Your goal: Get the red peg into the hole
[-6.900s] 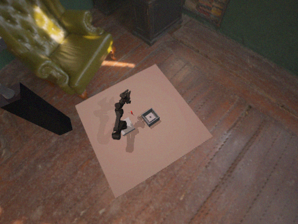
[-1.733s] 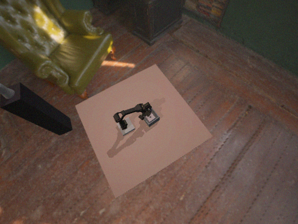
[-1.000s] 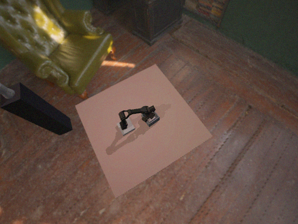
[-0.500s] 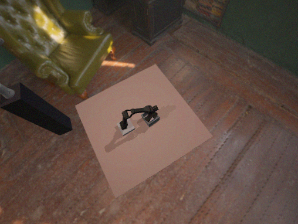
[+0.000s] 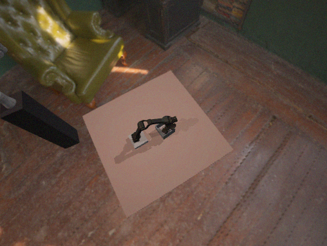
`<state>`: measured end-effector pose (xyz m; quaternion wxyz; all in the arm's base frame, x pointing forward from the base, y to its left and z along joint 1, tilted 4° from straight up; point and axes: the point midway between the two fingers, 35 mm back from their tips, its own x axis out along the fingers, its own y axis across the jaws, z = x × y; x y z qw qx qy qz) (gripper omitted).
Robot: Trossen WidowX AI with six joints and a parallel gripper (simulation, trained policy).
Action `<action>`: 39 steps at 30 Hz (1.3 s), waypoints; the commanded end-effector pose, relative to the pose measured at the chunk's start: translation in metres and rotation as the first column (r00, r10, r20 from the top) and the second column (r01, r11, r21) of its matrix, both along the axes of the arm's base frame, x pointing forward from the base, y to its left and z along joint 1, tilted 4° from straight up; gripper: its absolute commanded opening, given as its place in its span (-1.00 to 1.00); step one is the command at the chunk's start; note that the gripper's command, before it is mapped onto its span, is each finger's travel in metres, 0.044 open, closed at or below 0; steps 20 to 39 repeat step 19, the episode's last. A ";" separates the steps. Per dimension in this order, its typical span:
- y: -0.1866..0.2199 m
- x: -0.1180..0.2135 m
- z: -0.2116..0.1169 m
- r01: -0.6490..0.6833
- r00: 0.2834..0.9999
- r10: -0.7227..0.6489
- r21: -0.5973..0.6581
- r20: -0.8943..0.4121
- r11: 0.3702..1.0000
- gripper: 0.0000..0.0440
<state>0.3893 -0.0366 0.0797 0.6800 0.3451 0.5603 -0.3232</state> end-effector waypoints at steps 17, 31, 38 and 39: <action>-0.029 0.018 -0.004 -0.021 0.998 0.023 0.033 -0.058 0.999 -0.65; -0.034 0.019 -0.004 -0.021 0.998 0.023 0.031 -0.063 0.999 -0.66; -0.034 0.019 -0.004 -0.021 0.998 0.023 0.031 -0.063 0.999 -0.66; -0.034 0.019 -0.004 -0.021 0.998 0.023 0.031 -0.063 0.999 -0.66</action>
